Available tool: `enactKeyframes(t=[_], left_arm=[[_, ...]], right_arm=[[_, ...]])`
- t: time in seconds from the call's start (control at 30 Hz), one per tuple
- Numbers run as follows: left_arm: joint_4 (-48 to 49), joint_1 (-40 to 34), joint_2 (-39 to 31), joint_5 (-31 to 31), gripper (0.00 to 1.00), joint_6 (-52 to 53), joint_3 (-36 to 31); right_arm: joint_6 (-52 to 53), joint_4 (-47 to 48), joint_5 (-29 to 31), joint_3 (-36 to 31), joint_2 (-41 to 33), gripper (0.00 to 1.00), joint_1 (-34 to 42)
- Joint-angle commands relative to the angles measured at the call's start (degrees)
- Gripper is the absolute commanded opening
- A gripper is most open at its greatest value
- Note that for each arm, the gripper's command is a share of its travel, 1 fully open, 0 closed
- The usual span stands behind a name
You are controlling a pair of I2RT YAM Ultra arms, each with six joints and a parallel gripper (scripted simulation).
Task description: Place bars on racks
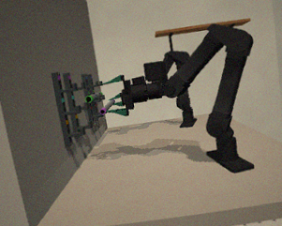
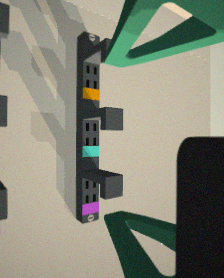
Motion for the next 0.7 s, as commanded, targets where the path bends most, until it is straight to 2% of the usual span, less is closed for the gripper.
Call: enactKeyframes(t=[0.0, 0.67], left_arm=[[0.6, -0.5, 0.4, -0.3, 1.0, 0.0, -0.6], [0.6, -0.5, 0.4, -0.3, 1.0, 0.0, -0.6]], right_arm=[[1.5, 3.6, 0.3, -0.1, -2.4, 0.0, 0.6], [1.5, 4.2, 0.3, -1.0, -2.5, 0.0, 0.6]])
